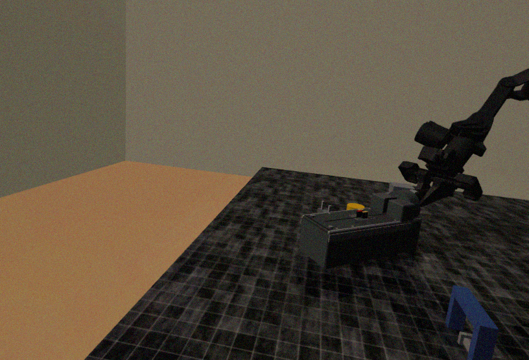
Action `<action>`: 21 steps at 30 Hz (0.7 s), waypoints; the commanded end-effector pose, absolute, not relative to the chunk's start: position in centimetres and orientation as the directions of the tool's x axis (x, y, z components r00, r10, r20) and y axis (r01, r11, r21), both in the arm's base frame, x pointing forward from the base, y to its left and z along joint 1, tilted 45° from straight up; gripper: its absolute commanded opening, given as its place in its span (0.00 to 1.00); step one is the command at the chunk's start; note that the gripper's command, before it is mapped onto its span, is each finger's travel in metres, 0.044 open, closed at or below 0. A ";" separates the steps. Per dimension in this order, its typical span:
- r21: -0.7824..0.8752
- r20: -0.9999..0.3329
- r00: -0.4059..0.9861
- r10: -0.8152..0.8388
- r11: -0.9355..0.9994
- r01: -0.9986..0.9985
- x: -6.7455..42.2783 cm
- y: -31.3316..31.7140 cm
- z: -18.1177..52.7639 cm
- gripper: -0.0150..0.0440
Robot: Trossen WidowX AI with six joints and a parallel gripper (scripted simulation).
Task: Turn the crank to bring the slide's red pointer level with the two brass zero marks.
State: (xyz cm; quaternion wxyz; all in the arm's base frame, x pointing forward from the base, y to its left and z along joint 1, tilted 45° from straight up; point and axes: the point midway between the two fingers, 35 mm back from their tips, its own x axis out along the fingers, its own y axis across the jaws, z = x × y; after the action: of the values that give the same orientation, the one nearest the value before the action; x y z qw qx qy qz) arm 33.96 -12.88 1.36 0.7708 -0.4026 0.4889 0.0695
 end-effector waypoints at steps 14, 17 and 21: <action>-0.572 -0.795 0.527 -0.300 0.661 -0.486 34.5 -13.5 2.0 0.25; -0.572 -0.795 0.527 -0.300 0.661 -0.486 34.5 -13.5 2.1 0.25; -0.572 -0.795 0.527 -0.300 0.661 -0.486 34.5 -13.5 2.1 0.25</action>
State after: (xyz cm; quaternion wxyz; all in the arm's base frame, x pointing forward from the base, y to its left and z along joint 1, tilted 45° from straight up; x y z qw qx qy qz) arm 34.06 -13.00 1.49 0.7711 -0.4029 0.4882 0.0698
